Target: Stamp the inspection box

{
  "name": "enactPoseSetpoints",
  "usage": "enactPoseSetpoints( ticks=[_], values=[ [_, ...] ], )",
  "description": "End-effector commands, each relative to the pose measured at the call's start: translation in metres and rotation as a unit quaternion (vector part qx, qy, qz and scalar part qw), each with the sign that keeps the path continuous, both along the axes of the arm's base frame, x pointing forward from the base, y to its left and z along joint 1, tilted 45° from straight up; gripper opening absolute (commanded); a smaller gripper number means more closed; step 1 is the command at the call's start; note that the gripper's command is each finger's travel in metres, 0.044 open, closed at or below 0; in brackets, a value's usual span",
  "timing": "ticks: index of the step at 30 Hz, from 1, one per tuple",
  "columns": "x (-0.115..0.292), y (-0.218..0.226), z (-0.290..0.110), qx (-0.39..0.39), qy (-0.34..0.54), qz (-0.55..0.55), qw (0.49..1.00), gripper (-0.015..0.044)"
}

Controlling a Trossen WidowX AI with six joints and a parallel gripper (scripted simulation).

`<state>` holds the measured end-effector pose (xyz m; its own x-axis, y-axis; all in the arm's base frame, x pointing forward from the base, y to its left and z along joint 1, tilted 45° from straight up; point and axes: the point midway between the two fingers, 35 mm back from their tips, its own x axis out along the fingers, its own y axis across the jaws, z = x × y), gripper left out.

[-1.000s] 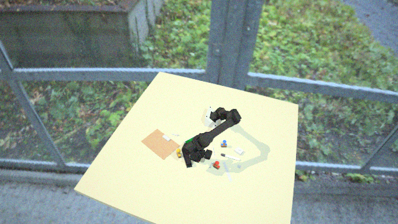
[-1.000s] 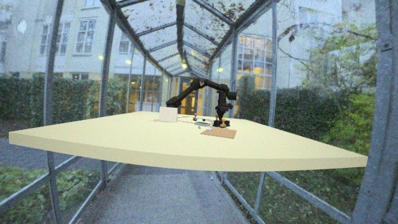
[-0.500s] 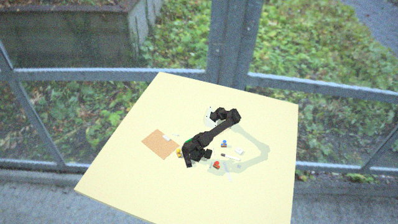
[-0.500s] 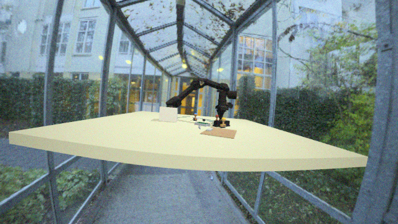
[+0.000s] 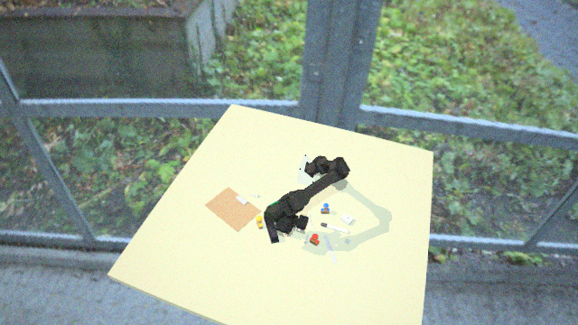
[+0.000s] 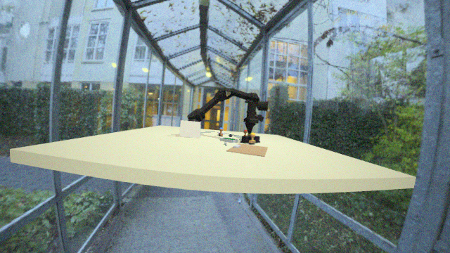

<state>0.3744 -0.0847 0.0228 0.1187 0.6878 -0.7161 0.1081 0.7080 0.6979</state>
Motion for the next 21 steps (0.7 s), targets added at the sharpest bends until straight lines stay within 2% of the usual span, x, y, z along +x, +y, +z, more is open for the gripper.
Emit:
enactPoseSetpoints(
  ticks=[1,21],
  values=[
    [0.0009,-0.0029,0.0026,-0.003,-0.004,0.002,1.000,0.0000],
    [-0.0002,-0.0097,0.0097,-0.004,-0.003,0.002,1.000,0.0000]
  ],
)
